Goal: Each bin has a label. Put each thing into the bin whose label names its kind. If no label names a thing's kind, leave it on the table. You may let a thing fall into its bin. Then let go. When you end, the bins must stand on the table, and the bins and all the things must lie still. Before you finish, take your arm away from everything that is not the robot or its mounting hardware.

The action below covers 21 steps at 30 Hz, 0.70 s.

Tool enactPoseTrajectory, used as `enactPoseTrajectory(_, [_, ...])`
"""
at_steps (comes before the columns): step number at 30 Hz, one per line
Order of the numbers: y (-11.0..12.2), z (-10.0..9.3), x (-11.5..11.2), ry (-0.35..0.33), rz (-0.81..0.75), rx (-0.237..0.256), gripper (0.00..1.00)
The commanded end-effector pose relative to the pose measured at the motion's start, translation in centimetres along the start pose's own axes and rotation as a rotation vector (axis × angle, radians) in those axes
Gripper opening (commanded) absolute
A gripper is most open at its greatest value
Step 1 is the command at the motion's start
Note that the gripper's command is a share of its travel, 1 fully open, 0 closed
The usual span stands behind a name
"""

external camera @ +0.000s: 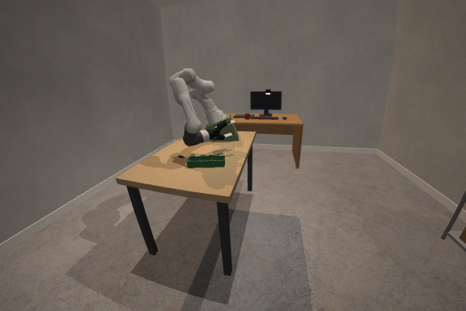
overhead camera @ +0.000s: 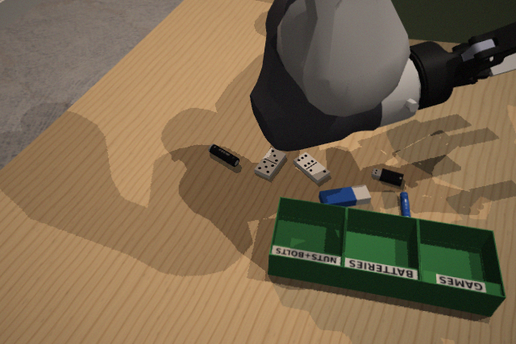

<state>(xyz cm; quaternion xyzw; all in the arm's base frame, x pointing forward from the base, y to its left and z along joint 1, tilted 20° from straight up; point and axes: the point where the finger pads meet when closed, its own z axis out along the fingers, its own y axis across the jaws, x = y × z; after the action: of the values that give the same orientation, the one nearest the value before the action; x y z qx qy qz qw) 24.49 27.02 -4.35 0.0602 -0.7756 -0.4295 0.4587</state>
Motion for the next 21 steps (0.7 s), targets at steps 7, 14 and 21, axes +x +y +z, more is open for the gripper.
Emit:
enactPoseTrajectory(7, [2.5,0.3,1.6,0.0,0.0,0.0,0.05])
enactPoseTrajectory(14, [-0.2,-1.1,3.1,0.03,-0.198,0.147,0.05])
enactPoseTrajectory(21, [-1.3,-2.0,3.8,0.052,-0.301,0.227,0.05])
